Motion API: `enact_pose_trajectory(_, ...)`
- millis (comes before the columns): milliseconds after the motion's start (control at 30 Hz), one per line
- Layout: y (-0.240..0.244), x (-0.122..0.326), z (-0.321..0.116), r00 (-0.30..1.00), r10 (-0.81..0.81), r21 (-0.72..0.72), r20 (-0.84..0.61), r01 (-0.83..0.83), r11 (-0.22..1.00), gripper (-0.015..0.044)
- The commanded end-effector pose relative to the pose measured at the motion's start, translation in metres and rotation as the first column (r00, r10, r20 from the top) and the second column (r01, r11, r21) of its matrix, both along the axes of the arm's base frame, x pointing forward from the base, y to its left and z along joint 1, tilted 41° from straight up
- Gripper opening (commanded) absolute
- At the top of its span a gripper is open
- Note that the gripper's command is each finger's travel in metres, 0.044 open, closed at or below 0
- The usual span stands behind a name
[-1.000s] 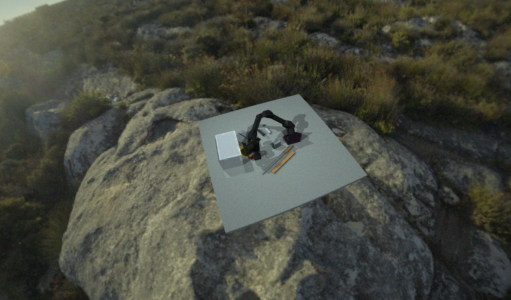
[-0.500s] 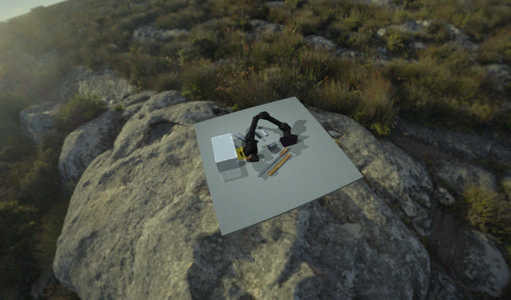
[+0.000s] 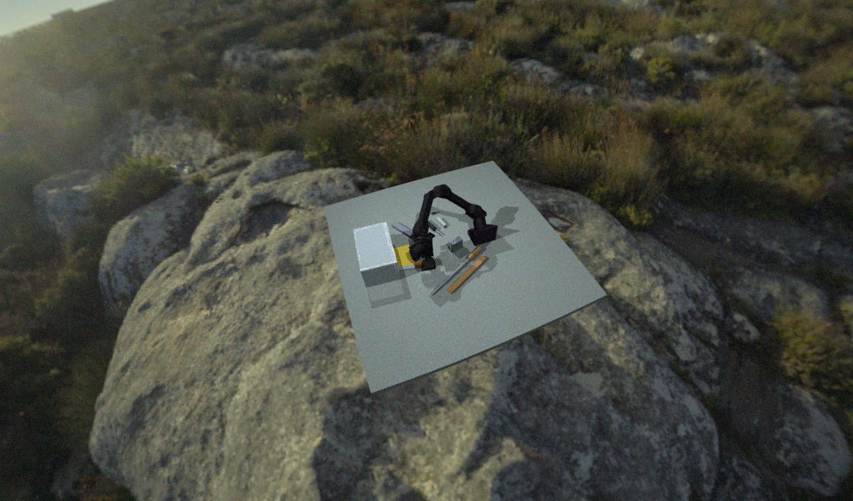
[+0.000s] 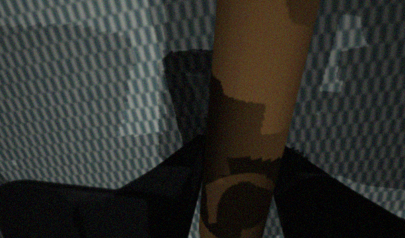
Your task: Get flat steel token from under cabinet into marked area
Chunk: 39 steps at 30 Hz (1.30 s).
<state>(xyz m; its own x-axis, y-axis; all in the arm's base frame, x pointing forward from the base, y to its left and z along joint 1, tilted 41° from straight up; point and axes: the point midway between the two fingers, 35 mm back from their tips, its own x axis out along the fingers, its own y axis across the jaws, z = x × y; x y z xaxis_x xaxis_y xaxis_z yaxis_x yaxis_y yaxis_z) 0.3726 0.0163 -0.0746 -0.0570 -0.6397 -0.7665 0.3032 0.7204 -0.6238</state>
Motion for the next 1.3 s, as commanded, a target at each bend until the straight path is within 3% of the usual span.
enact_pose_trajectory(0,0.002,-0.008,-0.002,1.000,-0.002,-0.001,-0.003,0.002,1.000,0.0000)
enact_pose_trajectory(1267,0.015,-0.050,-0.010,1.000,-0.002,0.000,-0.006,0.002,1.000,0.0000)
